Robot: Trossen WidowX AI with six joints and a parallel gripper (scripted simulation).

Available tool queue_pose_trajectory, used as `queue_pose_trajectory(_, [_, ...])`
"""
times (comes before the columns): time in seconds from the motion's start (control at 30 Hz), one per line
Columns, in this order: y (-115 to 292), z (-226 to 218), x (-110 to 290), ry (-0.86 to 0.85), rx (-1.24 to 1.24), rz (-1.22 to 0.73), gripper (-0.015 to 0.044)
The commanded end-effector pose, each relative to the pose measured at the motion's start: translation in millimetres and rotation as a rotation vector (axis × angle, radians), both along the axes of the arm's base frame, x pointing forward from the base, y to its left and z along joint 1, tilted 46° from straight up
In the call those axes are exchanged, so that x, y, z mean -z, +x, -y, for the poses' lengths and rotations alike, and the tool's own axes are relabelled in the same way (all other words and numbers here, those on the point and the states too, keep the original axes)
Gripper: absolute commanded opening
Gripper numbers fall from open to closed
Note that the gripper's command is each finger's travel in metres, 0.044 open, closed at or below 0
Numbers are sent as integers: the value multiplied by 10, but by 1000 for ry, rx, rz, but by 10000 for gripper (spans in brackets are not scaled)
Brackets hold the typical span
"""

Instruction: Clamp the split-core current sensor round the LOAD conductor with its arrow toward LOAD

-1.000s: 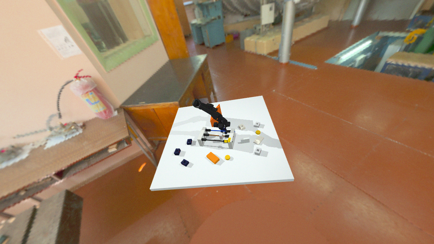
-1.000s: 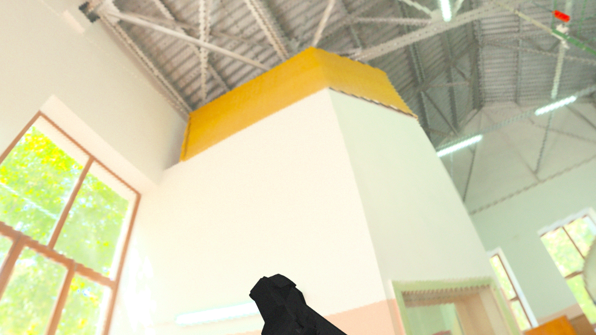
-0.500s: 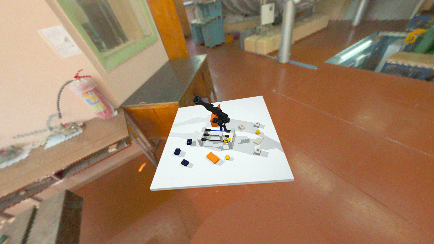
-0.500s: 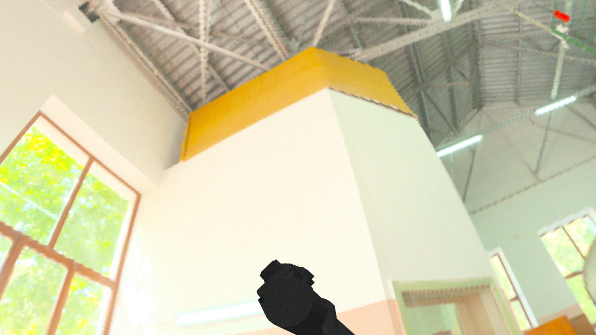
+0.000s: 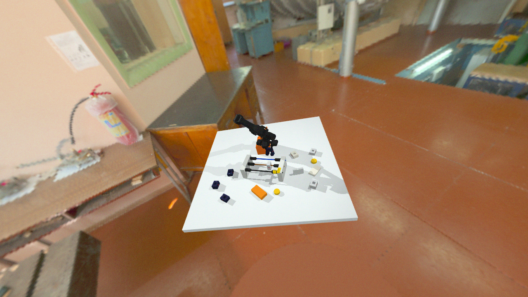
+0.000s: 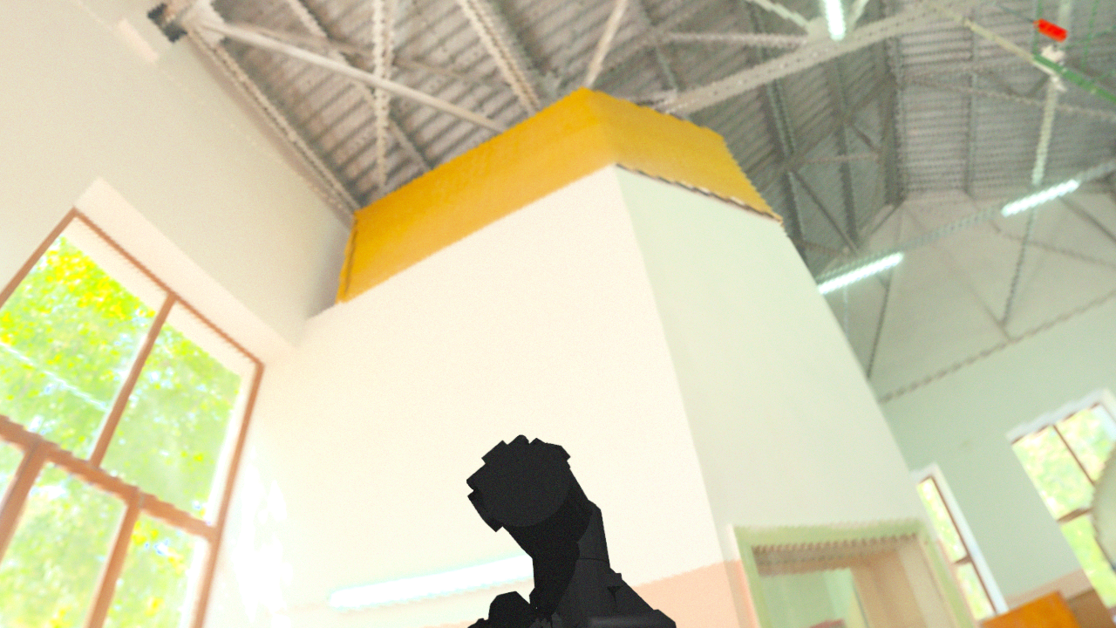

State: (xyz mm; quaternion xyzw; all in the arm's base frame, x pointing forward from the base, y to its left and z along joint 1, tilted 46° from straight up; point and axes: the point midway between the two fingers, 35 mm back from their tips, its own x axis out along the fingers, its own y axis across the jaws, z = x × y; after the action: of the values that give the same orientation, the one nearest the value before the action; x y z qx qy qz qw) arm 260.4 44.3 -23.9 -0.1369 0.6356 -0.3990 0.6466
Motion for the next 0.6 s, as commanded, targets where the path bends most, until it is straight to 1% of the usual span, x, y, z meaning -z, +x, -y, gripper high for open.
queue_pose_trajectory(0.0, [193, 59, -69, -13, 105, 112, 0])
queue_pose_trajectory(0.27, [589, 267, -229, -52, 372, 373, 0])
queue_pose_trajectory(0.57, [980, 598, -446, -106, 674, 667, 0])
